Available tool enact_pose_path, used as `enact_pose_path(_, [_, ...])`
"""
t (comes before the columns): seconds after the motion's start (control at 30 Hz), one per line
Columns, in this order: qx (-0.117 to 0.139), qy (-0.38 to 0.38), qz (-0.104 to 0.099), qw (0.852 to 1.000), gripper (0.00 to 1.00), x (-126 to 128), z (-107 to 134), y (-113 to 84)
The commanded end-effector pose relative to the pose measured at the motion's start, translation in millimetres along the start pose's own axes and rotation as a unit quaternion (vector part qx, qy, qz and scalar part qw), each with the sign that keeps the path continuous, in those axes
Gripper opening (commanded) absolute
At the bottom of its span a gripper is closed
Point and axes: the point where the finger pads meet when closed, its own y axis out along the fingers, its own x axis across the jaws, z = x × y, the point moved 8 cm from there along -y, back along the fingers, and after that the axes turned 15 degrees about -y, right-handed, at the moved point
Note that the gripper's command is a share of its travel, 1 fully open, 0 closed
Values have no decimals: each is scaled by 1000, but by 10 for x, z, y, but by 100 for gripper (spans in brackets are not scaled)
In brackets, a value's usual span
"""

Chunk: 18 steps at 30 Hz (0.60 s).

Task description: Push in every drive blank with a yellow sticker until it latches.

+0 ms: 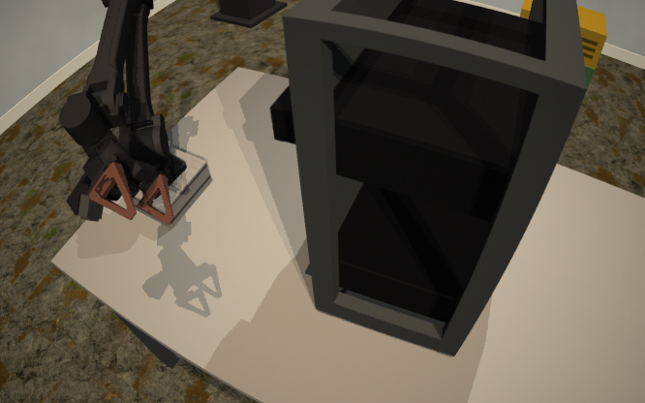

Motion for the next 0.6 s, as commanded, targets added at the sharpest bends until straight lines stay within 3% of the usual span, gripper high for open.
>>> enact_pose_path(0.0, [1,-2,-4,1000,100,38,7,-3])
enact_pose_path(0.53, [1,-2,-4,1000,100,38,7,-3])
enact_pose_path(0.57, [2,-11,-17,1000,100,194,36,-15])
